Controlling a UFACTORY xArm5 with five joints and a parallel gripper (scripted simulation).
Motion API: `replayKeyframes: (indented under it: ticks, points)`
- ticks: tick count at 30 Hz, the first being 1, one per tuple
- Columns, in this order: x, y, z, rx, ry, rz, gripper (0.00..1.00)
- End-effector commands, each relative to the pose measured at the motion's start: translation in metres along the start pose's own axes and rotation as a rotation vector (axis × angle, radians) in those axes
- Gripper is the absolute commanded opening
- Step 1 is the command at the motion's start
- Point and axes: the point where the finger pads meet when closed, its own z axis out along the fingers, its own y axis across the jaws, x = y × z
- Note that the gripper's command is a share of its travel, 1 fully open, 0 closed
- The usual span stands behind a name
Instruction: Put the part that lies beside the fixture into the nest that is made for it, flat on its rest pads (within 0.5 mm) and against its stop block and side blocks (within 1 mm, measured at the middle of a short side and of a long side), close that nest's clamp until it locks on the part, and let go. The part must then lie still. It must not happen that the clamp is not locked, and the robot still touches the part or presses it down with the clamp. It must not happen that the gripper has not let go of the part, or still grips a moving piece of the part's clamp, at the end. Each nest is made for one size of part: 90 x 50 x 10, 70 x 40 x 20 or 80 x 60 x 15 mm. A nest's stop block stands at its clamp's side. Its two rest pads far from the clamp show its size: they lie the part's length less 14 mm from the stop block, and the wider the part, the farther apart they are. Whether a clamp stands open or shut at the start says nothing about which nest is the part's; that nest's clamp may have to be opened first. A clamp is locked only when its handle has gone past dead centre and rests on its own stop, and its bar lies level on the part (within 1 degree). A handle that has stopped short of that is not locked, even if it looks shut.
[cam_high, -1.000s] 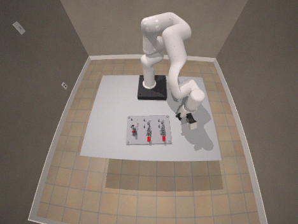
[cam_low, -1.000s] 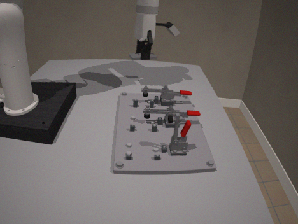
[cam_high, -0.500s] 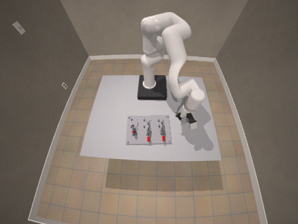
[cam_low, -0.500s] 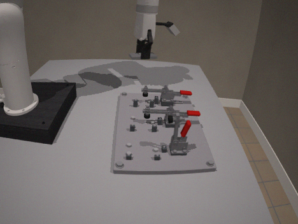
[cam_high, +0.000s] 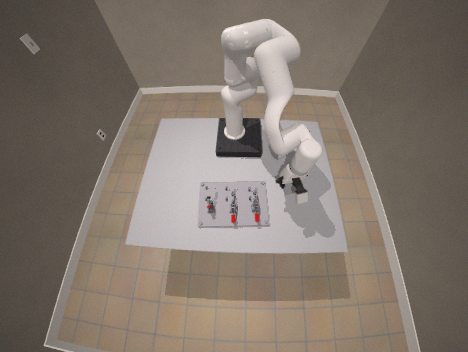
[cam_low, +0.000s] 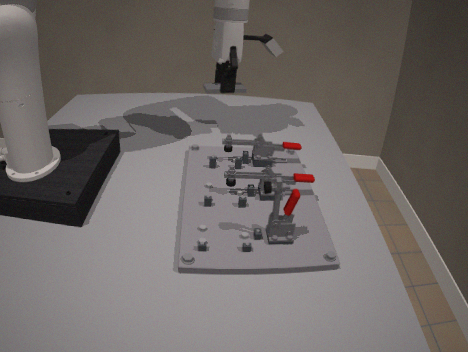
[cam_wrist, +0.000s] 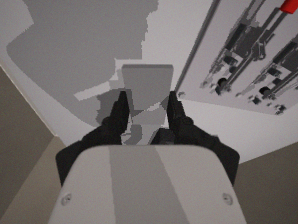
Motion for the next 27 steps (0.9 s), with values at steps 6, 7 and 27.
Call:
replayKeyframes:
  ticks: [6, 7, 27]
  points:
    - [0.0012, -0.0005, -0.0015, 0.002, 0.004, 0.175, 0.00]
    - [0.0012, -0.0005, -0.0015, 0.002, 0.004, 0.175, 0.00]
    - [0.0000, -0.0007, 0.0011, 0.002, 0.004, 0.193, 0.00]
